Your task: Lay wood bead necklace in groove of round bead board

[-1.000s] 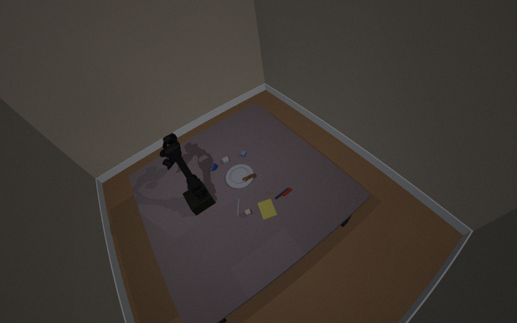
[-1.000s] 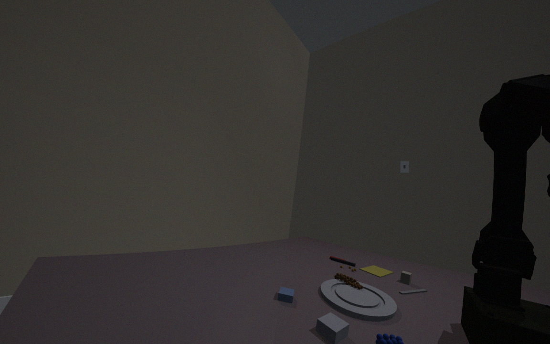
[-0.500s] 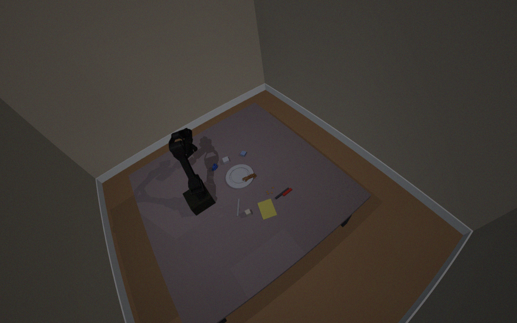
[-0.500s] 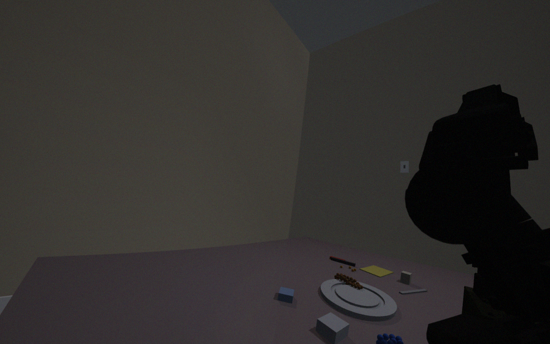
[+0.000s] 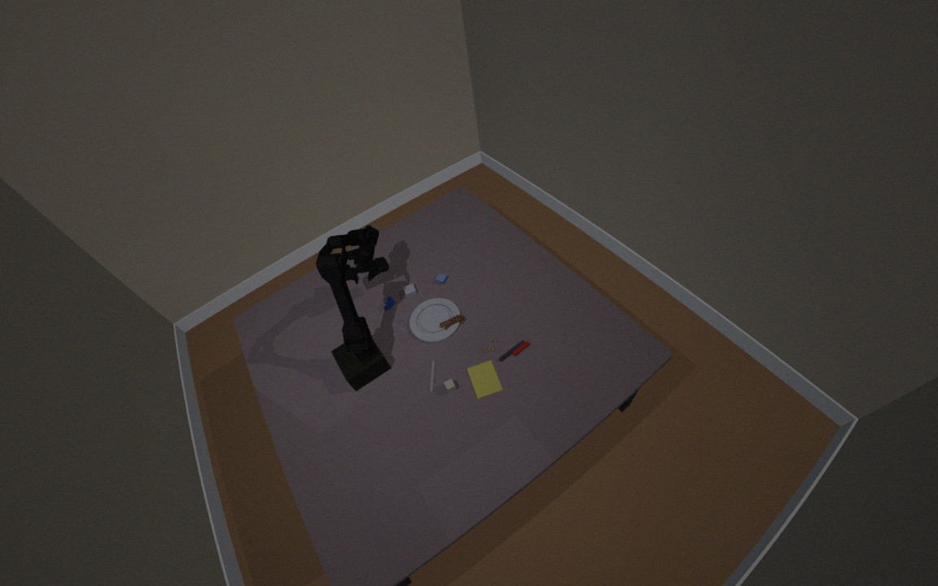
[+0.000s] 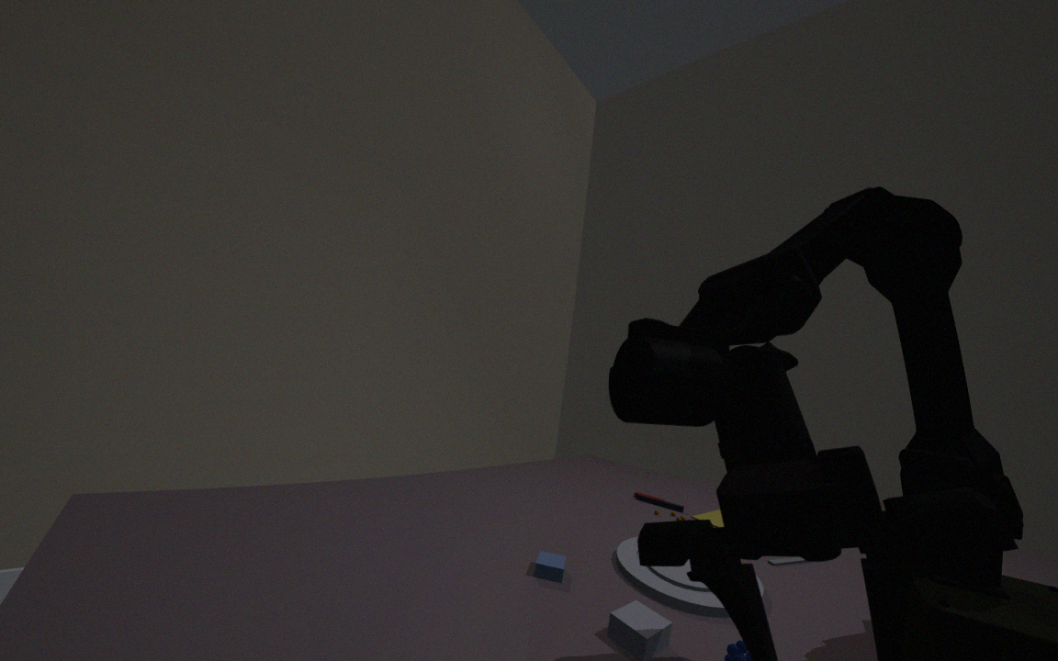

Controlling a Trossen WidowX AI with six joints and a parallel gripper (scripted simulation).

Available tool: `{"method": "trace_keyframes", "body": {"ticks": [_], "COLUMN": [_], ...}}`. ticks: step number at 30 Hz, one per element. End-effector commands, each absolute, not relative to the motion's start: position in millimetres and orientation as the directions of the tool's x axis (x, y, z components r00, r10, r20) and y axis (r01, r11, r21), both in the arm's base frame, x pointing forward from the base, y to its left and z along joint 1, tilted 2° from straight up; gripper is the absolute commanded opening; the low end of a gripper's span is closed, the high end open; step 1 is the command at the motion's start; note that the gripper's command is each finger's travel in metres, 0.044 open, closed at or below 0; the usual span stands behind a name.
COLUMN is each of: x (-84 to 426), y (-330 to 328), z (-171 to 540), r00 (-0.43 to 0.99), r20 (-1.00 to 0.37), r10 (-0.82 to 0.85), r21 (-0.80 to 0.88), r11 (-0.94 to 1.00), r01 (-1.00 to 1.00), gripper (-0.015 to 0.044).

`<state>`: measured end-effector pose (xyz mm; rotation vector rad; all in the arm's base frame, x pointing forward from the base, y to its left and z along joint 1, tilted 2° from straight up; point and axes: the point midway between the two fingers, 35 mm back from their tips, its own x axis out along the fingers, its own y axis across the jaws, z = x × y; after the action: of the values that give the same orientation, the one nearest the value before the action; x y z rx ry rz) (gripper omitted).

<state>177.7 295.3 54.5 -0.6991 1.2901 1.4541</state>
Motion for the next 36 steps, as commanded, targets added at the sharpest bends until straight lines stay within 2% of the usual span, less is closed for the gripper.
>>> {"method": "trace_keyframes", "body": {"ticks": [1, 10, 20, 36], "x": [202, 256, 305, 351], "y": [280, 235, 173, 54], "z": [51, 44, 36, 25], "r00": [-0.262, -0.168, -0.079, 0.015], "r20": [-0.914, -0.939, -0.962, -0.988], "r10": [0.310, 0.299, 0.260, 0.155], "r21": [0.338, 0.307, 0.256, 0.153], "r11": [0.226, 0.510, 0.768, 0.984], "r01": [-0.914, -0.804, -0.586, -0.096], "gripper": [0.0250, 0.0250, 0.0250, 0.0250]}}
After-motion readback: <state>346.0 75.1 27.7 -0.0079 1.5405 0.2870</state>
